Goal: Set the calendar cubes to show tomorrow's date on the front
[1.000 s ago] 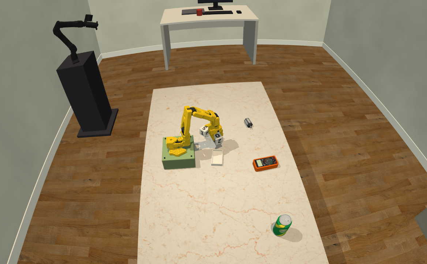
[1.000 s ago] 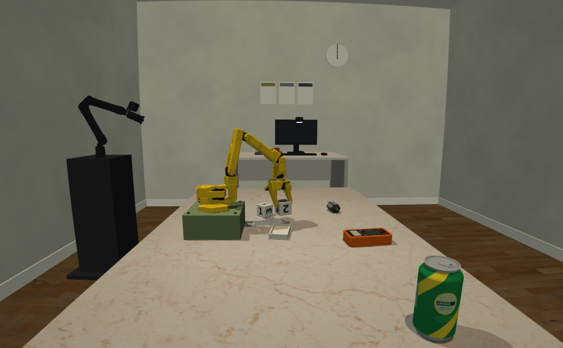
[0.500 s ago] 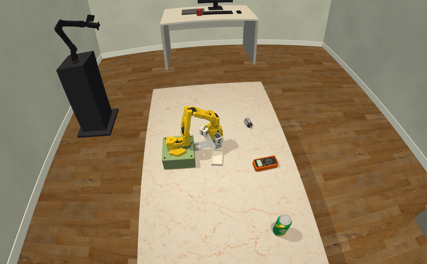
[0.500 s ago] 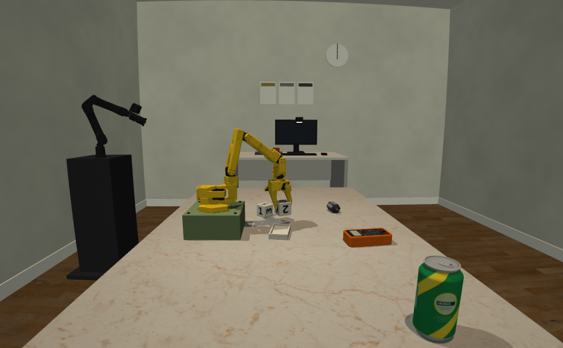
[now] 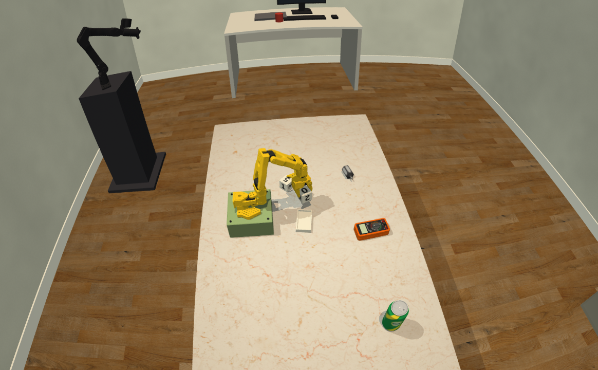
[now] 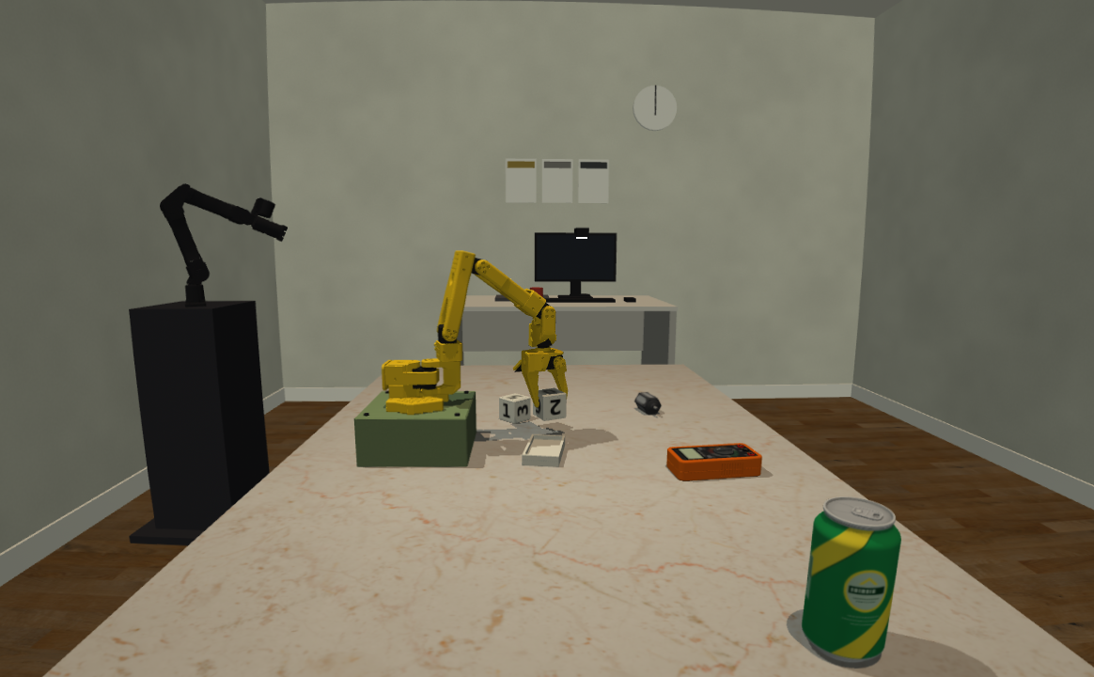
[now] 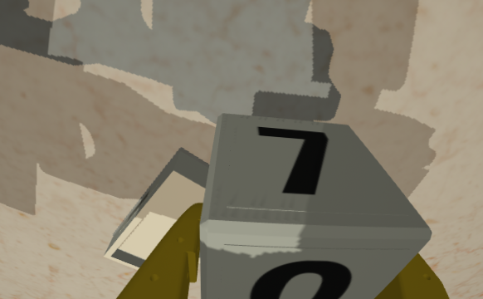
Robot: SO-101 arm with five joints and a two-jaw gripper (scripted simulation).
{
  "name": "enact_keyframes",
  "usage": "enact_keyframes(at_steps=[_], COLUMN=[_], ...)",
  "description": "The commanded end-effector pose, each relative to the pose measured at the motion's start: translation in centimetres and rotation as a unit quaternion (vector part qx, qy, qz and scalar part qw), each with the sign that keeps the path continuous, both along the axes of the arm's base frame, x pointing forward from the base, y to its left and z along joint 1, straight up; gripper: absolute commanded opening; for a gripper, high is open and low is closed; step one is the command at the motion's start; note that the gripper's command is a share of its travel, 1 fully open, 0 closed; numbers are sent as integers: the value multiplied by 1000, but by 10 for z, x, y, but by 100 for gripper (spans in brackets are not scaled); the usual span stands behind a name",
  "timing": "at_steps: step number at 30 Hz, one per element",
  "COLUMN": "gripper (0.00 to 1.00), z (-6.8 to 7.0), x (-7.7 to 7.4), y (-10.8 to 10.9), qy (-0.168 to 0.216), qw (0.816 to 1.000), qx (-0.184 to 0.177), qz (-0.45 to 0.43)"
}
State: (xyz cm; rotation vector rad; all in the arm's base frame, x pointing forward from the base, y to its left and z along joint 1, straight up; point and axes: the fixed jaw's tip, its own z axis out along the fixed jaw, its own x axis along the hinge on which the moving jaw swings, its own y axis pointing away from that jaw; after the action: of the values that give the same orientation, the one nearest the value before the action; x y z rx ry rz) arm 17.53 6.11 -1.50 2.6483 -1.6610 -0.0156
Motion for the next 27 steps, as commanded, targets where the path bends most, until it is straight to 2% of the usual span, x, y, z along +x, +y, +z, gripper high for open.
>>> enact_keyframes(at_steps=[1,17,27], gripper=[0,0,0], z=[1,1,-4], x=[4,4,4], y=[6,6,6], qy=[-10,-10,-10], qw=[1000,1000,1000], qx=[5,5,5], qz=[10,10,10])
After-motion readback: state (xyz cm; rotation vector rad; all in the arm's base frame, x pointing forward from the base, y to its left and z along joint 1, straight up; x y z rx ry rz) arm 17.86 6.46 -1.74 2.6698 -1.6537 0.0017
